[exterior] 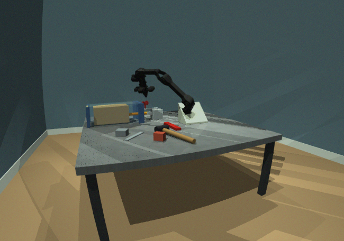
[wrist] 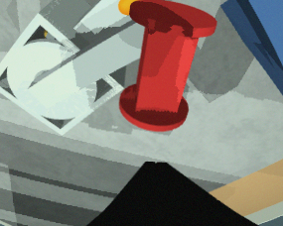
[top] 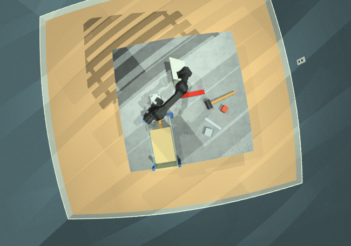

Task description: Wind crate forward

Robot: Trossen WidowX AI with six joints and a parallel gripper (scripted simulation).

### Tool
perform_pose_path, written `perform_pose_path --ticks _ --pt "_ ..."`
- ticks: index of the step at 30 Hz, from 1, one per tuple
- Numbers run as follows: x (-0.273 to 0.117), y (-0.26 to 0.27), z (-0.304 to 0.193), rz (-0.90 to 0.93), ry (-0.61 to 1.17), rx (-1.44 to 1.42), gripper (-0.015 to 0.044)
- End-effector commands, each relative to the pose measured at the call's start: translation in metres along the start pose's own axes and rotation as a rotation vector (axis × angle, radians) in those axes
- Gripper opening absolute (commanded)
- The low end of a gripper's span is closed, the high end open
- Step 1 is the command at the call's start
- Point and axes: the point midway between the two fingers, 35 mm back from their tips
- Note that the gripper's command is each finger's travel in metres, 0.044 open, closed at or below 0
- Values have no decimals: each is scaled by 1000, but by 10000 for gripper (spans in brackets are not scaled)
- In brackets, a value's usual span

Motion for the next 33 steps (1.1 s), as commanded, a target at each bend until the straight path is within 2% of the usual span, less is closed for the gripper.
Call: perform_pose_path --ticks 1,22,25,33 --pt "0 0 0 0 0 0 0" --pt "0 0 0 0 0 0 0" --pt "0 0 0 0 0 145 79" --pt "-1 -1 0 -1 -1 930 289"
Point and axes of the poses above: the point midway between the two fingers, 35 mm back from their tips, its own x axis out along the fingers, its own y axis across the jaws, z = x × y, and after that the axes turned 10 degrees about x, right-handed
